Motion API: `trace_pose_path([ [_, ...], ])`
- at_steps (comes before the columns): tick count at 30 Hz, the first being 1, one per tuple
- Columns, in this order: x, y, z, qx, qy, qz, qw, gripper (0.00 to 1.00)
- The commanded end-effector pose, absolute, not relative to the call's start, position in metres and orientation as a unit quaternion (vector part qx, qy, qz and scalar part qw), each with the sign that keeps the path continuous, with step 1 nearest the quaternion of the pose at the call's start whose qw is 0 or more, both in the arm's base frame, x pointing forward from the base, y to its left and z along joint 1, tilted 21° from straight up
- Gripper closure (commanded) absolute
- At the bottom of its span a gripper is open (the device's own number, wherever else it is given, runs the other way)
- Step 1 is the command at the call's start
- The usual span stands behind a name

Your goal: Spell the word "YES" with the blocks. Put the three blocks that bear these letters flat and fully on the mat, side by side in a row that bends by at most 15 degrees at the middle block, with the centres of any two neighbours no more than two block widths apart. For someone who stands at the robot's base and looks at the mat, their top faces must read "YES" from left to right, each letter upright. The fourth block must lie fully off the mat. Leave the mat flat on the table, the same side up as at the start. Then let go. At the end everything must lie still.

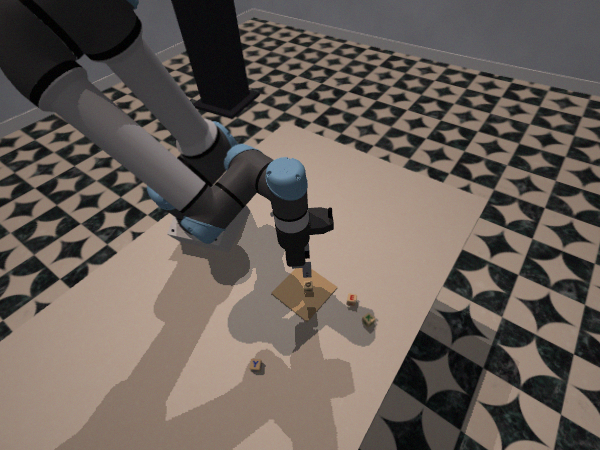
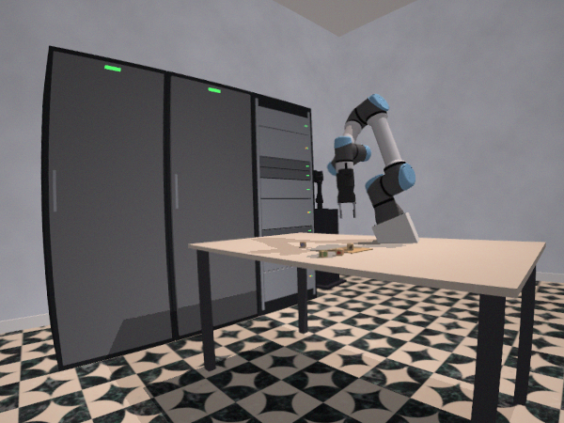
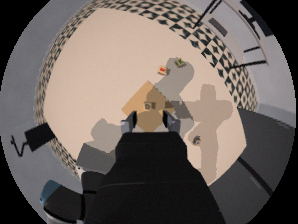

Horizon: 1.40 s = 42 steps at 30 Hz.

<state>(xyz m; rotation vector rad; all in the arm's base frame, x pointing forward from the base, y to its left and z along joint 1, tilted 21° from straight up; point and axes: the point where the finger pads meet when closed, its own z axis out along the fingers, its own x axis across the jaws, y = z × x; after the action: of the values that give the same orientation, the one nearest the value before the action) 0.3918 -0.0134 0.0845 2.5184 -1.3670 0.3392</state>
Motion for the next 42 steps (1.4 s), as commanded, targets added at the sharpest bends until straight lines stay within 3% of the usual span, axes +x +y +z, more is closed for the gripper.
trace_pose_path([
  [1, 0.3884, -0.0056, 0.0827, 0.861, -0.474, 0.121, 0.137, 0.0],
  [42, 0.3905, -0.0021, 0.0815, 0.891, -0.415, 0.114, 0.144, 0.0],
])
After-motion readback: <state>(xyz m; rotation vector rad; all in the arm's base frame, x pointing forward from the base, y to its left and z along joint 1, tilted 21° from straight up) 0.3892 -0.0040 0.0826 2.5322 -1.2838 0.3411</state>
